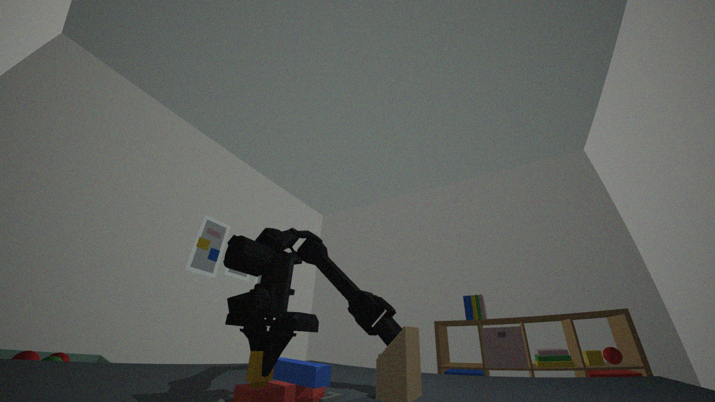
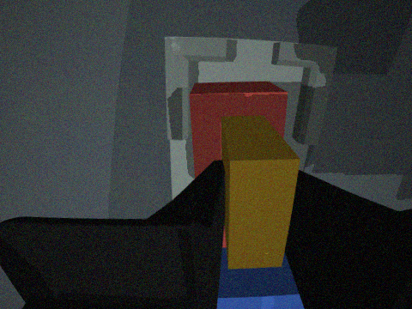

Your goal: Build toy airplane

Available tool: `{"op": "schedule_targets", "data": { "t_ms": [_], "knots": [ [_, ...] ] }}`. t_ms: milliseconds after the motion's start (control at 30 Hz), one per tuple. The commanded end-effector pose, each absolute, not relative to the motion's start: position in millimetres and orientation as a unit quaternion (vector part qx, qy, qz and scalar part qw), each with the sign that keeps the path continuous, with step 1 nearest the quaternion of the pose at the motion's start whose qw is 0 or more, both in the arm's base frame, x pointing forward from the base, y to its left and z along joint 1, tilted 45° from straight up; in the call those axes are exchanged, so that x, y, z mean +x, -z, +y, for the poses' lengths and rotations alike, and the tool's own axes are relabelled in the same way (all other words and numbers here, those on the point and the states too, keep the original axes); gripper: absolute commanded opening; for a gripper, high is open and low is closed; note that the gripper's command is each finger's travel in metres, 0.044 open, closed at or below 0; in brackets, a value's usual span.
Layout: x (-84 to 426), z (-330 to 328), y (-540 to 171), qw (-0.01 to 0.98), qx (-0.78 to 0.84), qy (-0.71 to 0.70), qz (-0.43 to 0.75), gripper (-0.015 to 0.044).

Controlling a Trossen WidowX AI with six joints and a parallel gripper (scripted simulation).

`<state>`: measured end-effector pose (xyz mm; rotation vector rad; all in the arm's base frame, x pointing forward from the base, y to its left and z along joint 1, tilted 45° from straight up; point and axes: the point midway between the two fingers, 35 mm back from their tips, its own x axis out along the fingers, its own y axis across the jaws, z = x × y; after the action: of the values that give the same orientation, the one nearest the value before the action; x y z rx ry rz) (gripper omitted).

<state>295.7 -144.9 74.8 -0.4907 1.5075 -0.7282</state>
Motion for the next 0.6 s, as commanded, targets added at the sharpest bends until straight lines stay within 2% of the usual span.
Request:
{"op": "schedule_targets", "data": {
  "t_ms": [0,67,100,233,567],
  "knots": [
    [296.1,-144.6,-75.1,0.644,-0.215,0.320,0.661,0.0045],
    [296.1,-144.6,-75.1,0.644,-0.215,0.320,0.661,0.0031],
    [296.1,-144.6,-75.1,0.644,-0.215,0.320,0.661,0.0005],
    [296.1,-144.6,-75.1,0.644,-0.215,0.320,0.661,0.0000],
    [296.1,-144.6,-75.1,0.644,-0.215,0.320,0.661,0.0260]
  ]
}}
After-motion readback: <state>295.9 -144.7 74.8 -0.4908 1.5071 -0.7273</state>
